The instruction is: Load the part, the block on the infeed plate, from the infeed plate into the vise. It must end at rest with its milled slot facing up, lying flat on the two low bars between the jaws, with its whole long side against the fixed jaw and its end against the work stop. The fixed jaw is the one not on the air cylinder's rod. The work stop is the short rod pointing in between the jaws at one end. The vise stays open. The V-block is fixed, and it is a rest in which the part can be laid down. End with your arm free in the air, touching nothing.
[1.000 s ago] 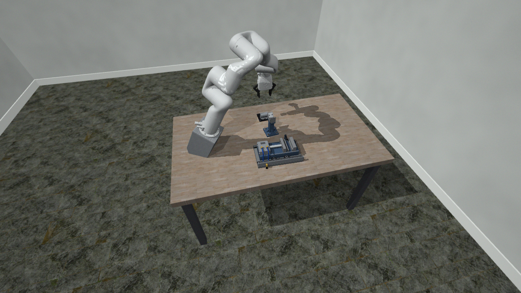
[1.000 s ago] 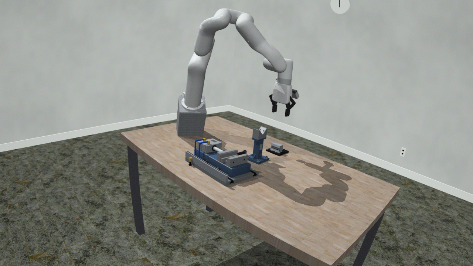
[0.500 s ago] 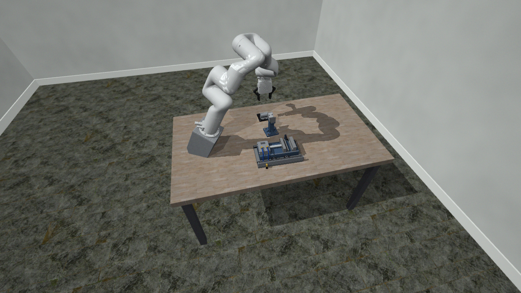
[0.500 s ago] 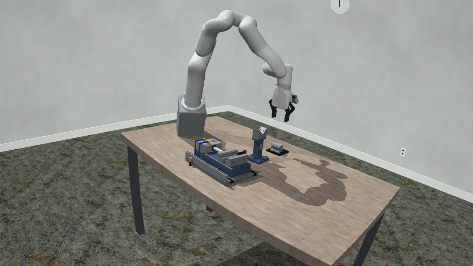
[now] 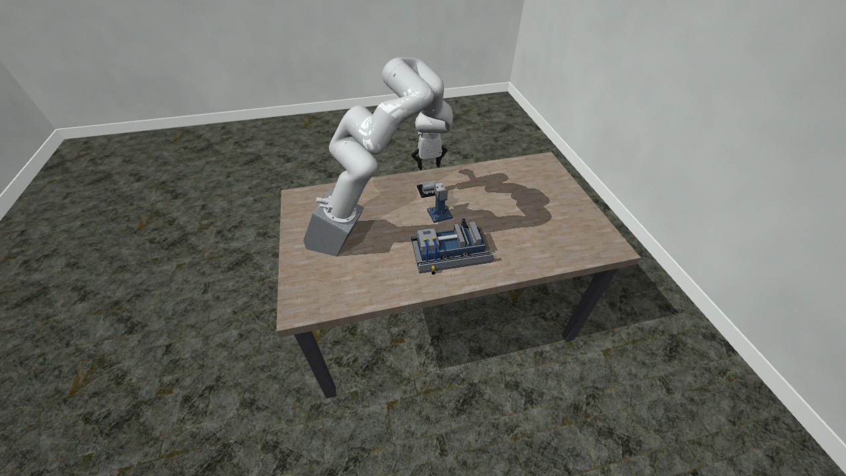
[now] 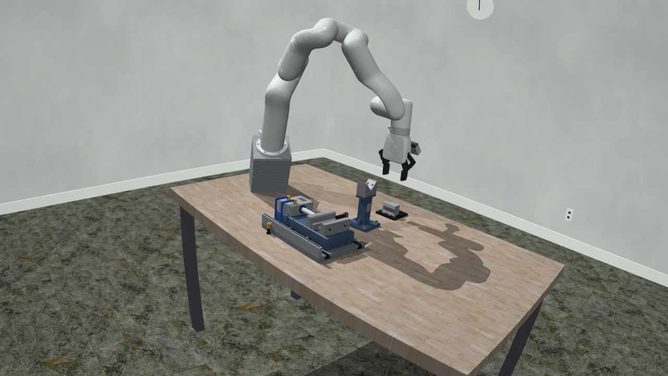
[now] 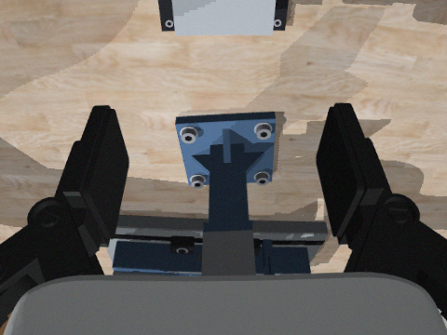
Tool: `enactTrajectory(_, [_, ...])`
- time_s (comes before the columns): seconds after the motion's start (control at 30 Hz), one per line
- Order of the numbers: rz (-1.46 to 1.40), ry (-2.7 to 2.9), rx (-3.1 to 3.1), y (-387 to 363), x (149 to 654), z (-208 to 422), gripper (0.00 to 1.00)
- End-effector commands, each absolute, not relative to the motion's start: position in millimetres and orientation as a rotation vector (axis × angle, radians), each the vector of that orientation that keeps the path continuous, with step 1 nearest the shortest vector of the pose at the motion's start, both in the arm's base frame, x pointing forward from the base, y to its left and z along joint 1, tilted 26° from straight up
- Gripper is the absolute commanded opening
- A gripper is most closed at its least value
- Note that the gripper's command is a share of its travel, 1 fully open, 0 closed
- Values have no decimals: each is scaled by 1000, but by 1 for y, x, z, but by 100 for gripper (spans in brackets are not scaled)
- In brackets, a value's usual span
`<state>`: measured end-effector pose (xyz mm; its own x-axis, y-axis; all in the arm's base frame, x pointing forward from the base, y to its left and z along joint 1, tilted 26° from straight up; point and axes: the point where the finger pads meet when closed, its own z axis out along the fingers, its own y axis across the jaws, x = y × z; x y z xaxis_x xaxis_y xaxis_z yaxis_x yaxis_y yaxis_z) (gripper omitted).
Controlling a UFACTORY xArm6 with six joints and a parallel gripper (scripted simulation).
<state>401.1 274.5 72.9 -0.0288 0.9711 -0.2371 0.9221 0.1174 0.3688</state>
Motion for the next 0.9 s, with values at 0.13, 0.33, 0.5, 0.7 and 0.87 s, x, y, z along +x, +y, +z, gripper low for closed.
enactTrajectory(0.13, [161, 1979, 1832, 273, 407, 62, 89])
enactTrajectory(0.33, [161, 1979, 1832, 270, 413, 48, 89])
enactTrajectory(0.5, [161, 1979, 1832, 267, 418, 37, 89])
enactTrajectory(0.7, [161, 1979, 1832, 265, 422, 28, 89])
enactTrajectory(0.87, [161, 1979, 1832, 263, 427, 18, 89])
